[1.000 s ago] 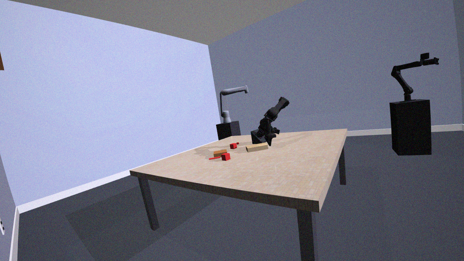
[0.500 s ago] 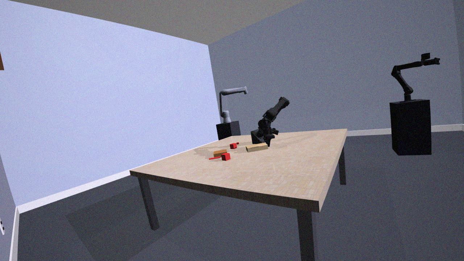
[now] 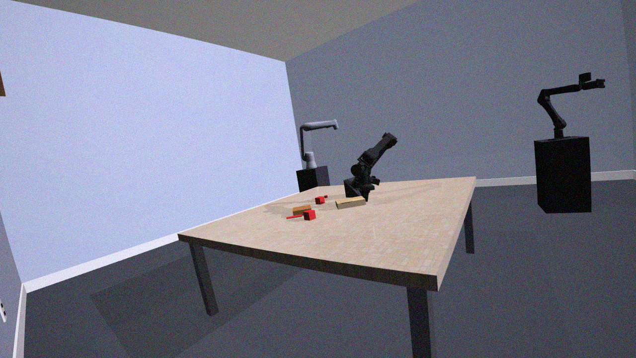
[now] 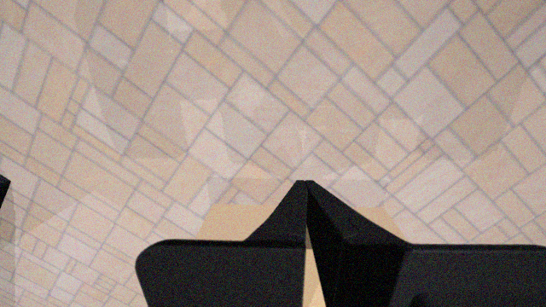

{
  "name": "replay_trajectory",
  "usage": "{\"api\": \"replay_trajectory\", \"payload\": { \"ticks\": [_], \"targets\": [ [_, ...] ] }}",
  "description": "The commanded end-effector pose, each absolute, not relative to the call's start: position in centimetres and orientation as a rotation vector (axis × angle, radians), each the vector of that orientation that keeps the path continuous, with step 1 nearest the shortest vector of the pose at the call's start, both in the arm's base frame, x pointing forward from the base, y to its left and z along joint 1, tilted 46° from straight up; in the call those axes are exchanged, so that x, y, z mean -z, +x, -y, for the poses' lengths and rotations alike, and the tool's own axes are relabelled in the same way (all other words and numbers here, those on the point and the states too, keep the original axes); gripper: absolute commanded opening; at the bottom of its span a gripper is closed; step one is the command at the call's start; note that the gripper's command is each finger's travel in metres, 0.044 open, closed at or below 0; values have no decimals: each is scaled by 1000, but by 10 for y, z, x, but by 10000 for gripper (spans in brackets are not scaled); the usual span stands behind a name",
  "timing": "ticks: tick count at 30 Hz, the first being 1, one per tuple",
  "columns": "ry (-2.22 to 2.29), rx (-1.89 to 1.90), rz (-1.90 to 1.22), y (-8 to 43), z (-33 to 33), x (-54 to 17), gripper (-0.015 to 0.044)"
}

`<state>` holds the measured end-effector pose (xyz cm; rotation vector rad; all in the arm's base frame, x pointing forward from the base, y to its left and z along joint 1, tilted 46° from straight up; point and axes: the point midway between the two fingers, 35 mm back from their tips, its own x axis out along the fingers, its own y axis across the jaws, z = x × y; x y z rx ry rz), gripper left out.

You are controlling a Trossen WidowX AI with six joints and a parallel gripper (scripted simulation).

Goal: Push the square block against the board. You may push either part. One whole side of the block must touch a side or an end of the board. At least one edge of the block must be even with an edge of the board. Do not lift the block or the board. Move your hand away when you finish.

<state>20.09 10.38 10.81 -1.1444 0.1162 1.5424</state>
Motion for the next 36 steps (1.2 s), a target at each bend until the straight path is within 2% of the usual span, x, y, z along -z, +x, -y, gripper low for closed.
{"api": "replay_trajectory", "payload": {
  "ticks": [1,36],
  "targets": [
    [-1152,-1541,-121,205,-100,-105,0],
    [-1155,-1543,-125,225,-81,-89,0]
  ]
}}
